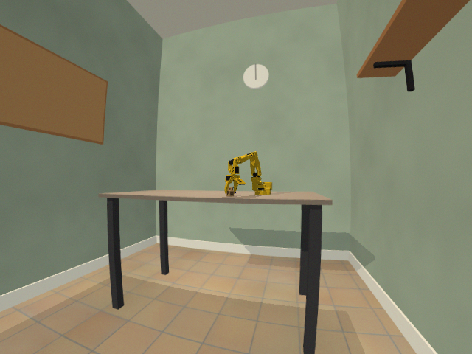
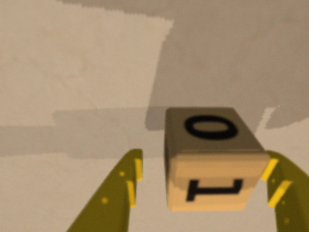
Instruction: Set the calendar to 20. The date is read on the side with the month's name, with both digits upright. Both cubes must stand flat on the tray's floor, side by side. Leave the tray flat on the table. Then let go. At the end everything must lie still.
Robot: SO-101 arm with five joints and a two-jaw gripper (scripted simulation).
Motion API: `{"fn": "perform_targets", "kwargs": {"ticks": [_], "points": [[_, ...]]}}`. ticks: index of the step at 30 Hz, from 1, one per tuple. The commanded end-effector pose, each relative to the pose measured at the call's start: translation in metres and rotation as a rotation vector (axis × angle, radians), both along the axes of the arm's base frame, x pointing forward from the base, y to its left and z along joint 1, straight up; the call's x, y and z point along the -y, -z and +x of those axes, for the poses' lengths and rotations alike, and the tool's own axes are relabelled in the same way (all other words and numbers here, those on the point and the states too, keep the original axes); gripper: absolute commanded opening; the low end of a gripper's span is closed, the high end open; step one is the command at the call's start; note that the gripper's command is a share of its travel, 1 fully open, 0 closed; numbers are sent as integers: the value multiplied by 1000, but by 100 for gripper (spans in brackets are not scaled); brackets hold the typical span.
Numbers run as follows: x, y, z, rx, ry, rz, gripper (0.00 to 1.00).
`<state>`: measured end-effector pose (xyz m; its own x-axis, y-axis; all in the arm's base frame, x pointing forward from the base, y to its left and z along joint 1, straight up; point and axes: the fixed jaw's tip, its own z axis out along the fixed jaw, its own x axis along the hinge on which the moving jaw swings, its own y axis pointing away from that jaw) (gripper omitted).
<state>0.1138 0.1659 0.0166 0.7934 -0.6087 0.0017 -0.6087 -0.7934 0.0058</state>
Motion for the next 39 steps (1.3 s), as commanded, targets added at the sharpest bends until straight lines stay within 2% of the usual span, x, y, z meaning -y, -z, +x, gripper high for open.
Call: {"fn": "perform_targets", "kwargs": {"ticks": [1,13,34,39], "points": [[-5,-6,7,23,1,35,29],[-9,-6,10,23,1,35,20],[-11,-6,11,23,1,35,16],[-11,-6,11,23,1,35,9]]}}
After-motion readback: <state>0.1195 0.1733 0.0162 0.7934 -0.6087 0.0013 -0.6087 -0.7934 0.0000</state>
